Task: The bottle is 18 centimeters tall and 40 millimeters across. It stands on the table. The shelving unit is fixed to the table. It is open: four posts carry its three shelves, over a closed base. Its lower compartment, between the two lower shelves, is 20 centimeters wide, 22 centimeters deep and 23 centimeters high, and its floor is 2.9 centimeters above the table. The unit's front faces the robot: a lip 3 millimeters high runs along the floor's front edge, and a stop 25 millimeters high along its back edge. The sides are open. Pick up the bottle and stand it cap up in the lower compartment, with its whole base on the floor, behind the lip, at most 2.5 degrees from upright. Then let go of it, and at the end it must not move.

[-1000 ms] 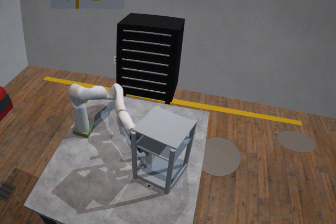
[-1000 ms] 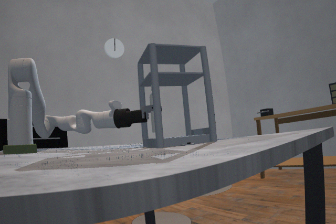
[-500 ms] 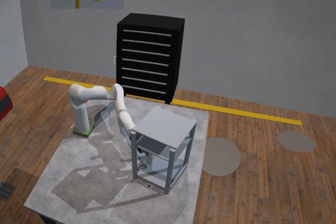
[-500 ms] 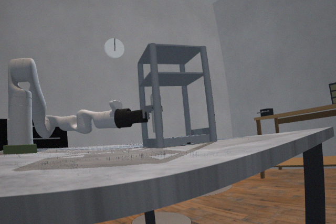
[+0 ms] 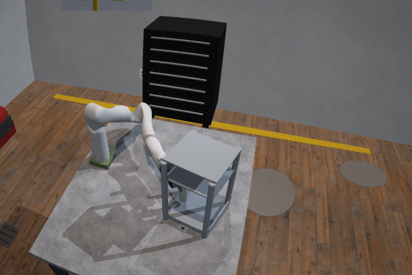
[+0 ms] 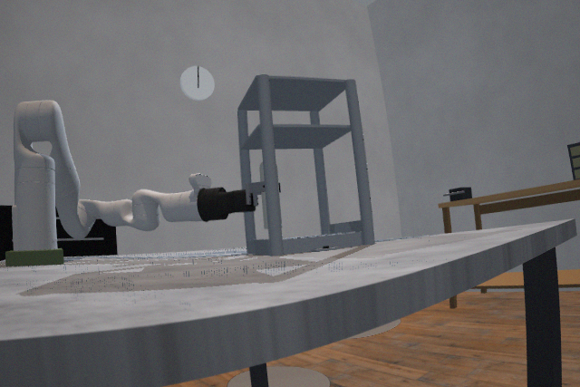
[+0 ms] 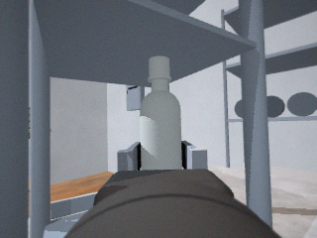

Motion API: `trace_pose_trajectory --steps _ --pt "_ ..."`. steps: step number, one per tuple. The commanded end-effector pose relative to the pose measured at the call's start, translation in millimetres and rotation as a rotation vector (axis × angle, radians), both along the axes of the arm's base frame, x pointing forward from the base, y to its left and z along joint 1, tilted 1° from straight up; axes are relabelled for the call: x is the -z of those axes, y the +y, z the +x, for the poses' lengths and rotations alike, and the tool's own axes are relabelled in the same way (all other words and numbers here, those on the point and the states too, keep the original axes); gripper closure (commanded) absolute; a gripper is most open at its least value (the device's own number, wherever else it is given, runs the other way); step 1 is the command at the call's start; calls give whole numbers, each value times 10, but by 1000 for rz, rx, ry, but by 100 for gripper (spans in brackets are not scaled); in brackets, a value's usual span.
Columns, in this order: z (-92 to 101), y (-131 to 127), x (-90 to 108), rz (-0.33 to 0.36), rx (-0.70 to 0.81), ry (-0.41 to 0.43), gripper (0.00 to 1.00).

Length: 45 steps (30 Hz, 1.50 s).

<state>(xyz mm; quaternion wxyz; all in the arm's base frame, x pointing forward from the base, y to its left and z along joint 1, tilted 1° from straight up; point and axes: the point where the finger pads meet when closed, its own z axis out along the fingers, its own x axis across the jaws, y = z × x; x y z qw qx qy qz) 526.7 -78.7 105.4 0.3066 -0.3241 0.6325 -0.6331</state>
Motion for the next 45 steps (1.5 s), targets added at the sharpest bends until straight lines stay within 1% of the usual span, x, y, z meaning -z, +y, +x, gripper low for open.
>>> trace_pose_trajectory --steps 1,36,40,45 --pt "0 1 -8 0 0 -1 100" --pt "0 1 -5 0 0 -1 100" --pt "-1 0 46 0 0 -1 100" --pt "-3 -1 171 0 0 -1 100"
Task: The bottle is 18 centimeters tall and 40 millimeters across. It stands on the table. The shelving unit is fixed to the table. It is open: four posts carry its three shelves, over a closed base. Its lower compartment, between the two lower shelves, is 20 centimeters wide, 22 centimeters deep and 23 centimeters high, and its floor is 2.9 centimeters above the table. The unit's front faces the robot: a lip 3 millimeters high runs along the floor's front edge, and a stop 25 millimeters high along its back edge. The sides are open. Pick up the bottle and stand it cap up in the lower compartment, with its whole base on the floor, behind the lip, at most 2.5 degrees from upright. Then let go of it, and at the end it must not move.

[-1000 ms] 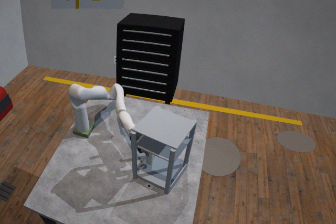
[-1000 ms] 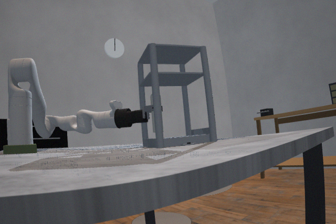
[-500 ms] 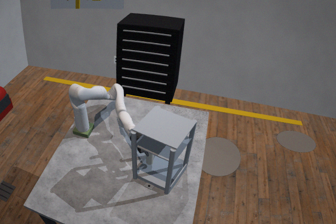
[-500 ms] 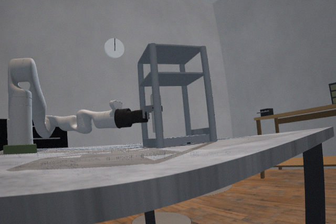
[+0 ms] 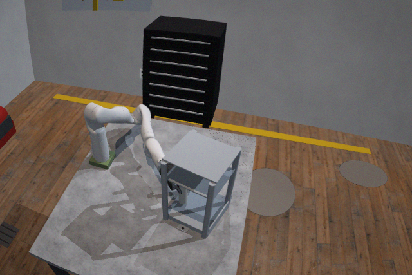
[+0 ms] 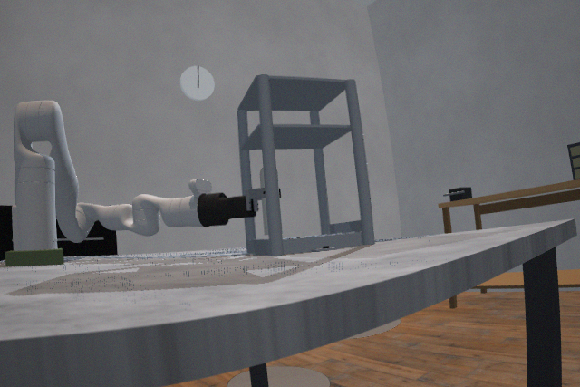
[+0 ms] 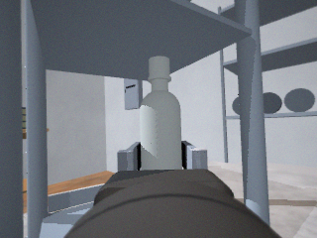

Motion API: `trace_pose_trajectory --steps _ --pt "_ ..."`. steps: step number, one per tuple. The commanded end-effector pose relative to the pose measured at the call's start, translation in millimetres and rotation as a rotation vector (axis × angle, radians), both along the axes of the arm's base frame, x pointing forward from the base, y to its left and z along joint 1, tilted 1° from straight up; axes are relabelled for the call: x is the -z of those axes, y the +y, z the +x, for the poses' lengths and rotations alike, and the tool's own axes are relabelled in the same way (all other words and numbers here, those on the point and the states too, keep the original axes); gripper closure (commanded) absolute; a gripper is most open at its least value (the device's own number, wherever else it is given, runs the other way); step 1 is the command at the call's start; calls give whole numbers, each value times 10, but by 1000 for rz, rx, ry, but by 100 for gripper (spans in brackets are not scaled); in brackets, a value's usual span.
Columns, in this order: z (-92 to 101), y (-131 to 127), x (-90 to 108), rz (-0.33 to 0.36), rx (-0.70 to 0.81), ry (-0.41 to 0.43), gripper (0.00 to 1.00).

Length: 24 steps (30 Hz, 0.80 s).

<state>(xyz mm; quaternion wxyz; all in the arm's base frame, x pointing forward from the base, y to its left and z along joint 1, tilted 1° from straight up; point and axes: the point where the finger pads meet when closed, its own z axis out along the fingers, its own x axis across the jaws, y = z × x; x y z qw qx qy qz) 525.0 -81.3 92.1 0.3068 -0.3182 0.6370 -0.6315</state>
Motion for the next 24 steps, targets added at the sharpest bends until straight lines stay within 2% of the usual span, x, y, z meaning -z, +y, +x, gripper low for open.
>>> trace_pose_trajectory --steps 1,24 --pt "14 25 59 -11 -9 3 100" --pt "13 24 111 -11 -9 3 100"
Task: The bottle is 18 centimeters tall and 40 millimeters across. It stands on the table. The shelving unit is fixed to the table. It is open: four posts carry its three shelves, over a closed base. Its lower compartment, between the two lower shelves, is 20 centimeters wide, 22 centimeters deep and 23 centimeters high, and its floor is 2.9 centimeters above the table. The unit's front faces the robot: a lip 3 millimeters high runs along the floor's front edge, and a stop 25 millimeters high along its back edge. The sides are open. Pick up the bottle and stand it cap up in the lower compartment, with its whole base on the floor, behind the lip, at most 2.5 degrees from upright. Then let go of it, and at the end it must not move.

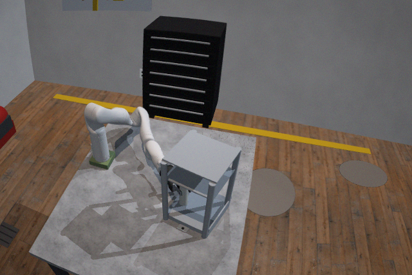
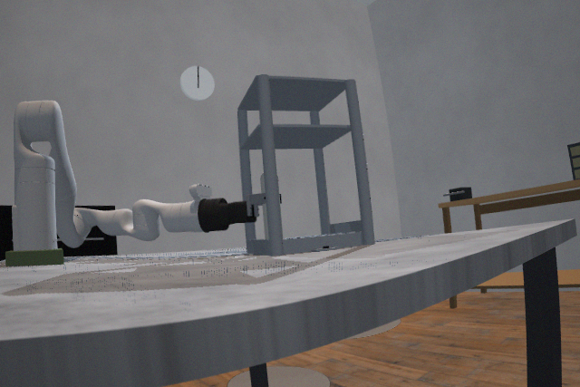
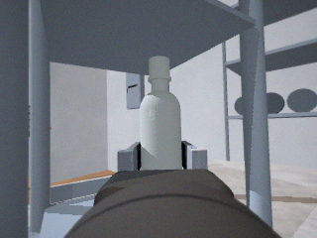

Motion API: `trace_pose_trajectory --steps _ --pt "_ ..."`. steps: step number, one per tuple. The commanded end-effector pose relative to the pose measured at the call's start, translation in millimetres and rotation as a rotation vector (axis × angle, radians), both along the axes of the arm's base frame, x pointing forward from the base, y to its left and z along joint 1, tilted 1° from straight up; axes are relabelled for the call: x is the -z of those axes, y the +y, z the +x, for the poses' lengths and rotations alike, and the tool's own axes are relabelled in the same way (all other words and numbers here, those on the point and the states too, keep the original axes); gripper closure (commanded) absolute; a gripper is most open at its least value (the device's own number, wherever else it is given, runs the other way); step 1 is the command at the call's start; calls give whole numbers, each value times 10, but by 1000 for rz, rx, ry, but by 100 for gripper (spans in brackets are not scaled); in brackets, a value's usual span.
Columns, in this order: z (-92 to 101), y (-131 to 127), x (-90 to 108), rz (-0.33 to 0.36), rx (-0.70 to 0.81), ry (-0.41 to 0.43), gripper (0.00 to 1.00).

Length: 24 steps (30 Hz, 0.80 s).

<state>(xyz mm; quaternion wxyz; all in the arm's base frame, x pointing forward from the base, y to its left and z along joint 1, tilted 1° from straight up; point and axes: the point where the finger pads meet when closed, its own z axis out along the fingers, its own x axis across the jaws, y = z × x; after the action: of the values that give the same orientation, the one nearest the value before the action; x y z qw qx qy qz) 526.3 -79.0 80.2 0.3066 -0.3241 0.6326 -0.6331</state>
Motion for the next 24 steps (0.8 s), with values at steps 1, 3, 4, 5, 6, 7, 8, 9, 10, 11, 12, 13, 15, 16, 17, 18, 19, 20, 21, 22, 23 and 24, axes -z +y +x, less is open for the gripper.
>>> trace_pose_trajectory --steps 1,3,4,5,6,7,8,9,10,11,12,13,15,16,17,18,19,20,21,22,23,24 --pt "0 1 -8 0 0 -1 100" --pt "0 1 -8 0 0 -1 100" --pt "0 1 -8 0 0 -1 100" --pt "0 1 -8 0 0 -1 100" --pt "0 1 -8 0 0 -1 100" --pt "0 1 -8 0 0 -1 100" --pt "0 1 -8 0 0 -1 100" --pt "0 1 -8 0 0 -1 100" --pt "0 1 -8 0 0 -1 100" --pt "0 1 -8 0 0 -1 100" --pt "0 1 -8 0 0 -1 100" --pt "0 1 -8 0 0 -1 100" --pt "0 1 -8 0 0 -1 100" --pt "0 1 -8 0 0 -1 100" --pt "0 1 -8 0 0 -1 100" --pt "0 1 -8 0 0 -1 100" --pt "0 1 -8 0 0 -1 100" --pt "0 1 -8 0 0 -1 80" --pt "0 1 -8 0 0 -1 80" --pt "0 1 -8 0 0 -1 80" --pt "0 1 -8 0 0 -1 60" --pt "0 1 -8 0 0 -1 60"
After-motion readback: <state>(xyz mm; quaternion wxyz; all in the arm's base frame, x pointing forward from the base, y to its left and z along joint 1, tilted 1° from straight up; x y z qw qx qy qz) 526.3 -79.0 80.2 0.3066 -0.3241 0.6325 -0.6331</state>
